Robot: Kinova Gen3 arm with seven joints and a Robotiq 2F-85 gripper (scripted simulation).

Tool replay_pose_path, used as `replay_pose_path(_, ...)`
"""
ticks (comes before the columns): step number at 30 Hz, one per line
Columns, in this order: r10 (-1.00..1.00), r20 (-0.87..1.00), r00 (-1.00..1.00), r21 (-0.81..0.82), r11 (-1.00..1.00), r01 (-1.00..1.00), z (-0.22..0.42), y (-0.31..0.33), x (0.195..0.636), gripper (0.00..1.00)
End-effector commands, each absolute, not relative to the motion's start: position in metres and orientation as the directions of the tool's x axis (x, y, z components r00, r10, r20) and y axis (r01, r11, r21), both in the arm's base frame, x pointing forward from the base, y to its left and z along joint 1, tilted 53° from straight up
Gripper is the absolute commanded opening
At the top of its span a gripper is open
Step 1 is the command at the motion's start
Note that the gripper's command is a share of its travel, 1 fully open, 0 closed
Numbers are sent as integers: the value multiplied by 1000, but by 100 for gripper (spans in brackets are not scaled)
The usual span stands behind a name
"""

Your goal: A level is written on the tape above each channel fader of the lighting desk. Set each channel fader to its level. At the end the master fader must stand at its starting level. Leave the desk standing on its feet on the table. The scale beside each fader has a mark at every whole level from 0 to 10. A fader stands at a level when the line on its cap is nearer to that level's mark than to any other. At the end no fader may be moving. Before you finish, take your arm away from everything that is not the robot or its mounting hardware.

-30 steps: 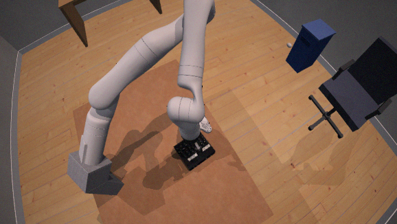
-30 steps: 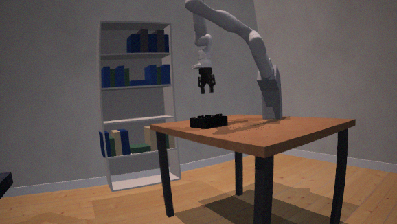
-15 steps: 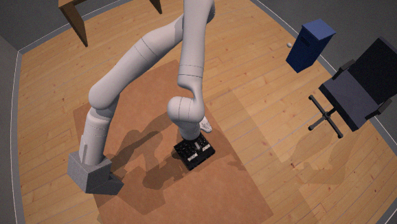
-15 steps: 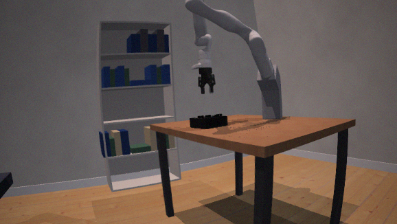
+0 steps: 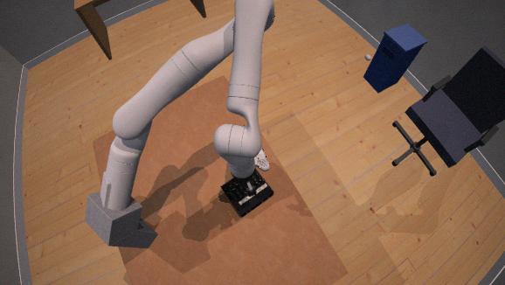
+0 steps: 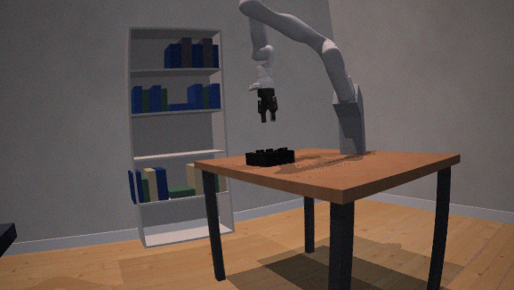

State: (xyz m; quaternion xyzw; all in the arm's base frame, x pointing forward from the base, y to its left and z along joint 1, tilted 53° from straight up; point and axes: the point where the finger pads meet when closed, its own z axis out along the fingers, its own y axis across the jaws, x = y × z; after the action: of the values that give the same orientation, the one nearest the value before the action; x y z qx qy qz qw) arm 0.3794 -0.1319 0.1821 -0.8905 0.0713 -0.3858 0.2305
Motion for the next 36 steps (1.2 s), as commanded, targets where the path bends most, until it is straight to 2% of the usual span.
replay_pose_path(1, -335, 634, 697, -494, -869, 32, 180, -130, 381, 100)
replay_pose_path(10, -468, 532, 705, -612, -788, -61, 178, -120, 387, 100)
replay_pose_path(21, -691, 247, 679, -791, -548, -270, 172, -99, 398, 100)
replay_pose_path(23, -691, 247, 679, -791, -548, -270, 172, -99, 398, 100)
replay_pose_path(36, -811, -161, 562, -837, -190, -514, 166, -73, 409, 100)
